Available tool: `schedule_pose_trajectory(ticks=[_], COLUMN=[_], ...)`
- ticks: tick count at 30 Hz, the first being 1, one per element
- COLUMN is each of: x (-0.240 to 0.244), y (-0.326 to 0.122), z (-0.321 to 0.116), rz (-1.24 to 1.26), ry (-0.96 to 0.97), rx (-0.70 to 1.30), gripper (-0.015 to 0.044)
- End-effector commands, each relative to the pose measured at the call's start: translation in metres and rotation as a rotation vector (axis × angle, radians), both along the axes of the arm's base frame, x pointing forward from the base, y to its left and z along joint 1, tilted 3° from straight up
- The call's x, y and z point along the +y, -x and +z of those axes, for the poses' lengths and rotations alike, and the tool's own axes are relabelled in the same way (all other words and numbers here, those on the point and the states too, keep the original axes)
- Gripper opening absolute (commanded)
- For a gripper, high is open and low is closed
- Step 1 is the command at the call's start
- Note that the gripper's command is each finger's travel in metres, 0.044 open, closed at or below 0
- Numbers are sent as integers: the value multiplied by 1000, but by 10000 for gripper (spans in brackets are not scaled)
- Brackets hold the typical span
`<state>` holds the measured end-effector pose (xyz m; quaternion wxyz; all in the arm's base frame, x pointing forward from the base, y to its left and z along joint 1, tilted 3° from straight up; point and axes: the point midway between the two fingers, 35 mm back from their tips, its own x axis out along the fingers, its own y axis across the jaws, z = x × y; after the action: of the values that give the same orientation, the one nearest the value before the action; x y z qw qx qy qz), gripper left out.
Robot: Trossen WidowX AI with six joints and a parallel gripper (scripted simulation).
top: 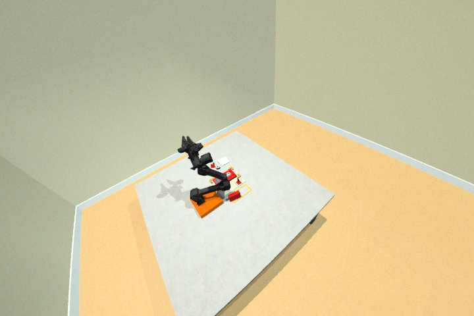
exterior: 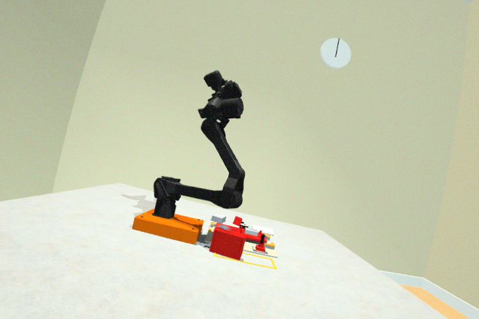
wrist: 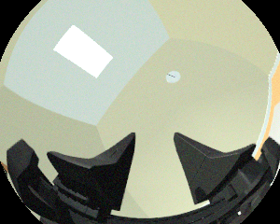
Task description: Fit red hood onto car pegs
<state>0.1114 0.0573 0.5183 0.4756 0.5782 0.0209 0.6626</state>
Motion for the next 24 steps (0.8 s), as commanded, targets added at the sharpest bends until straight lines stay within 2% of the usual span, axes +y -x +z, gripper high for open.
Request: schedule_pose_trajectory(ticks=[1,8,9,17,24], x=[0,7,11,63,118], y=[1,48,54,82,65], z=[0,11,11,1,-26], rz=[-8,-288,-330,-641,-860], ry=[1,89,110,332,613], rx=[-7,-258,-296,-569,-748], gripper=[193,9,0,0,0])
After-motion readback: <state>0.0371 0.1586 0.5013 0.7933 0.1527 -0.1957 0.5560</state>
